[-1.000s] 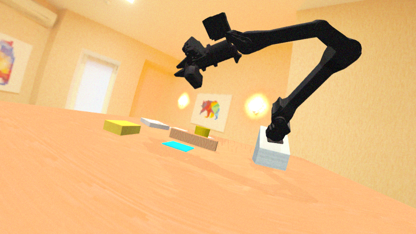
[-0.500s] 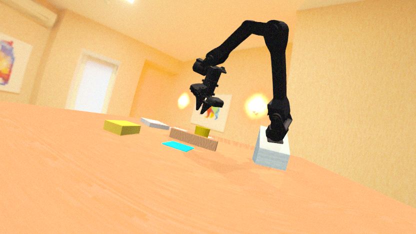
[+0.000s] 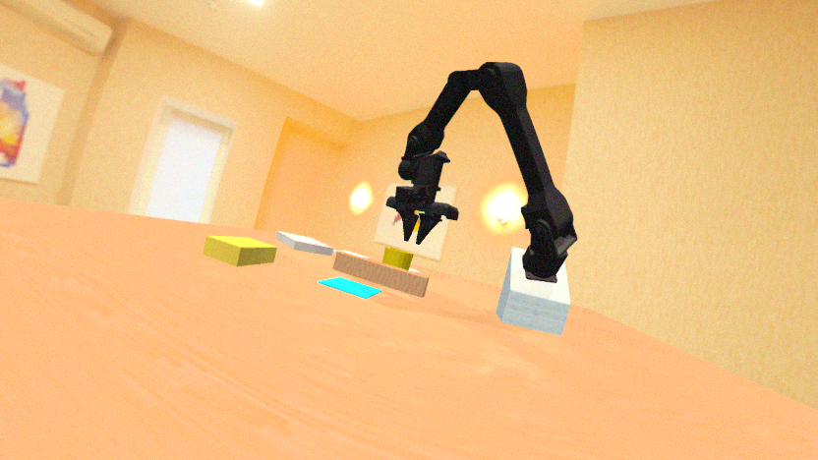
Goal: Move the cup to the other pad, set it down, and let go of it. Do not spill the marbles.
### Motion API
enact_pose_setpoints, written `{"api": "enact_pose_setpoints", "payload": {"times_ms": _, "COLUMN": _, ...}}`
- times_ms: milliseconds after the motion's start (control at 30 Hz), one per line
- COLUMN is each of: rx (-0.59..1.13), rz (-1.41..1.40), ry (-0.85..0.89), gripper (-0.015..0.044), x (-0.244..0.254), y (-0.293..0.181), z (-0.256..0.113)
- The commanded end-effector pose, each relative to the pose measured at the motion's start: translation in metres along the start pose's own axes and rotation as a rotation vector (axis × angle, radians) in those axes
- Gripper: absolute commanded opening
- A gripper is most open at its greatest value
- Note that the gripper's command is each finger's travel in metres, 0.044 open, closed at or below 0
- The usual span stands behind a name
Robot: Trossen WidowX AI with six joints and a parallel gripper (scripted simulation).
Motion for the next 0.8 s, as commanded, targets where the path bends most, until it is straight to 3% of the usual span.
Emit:
{"api": "enact_pose_setpoints", "payload": {"times_ms": 0, "rx": -0.006, "rz": -0.007, "ry": 0.002, "gripper": 0.0166, "x": -0.001, "y": 0.0, "z": 0.003}}
{"api": "enact_pose_setpoints", "payload": {"times_ms": 767, "rx": -0.006, "rz": -0.007, "ry": 0.002, "gripper": 0.0166, "x": -0.002, "y": 0.001, "z": 0.041}}
Point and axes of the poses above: the point midway between the two fingers, 35 mm back from their tips, its own z axis out along the fingers, its own x axis across the jaws, y = z × x, the point moved 8 cm from there along -z, back along the fingers, and after that the axes turned 3 degrees about -z, right-handed, at the moved point
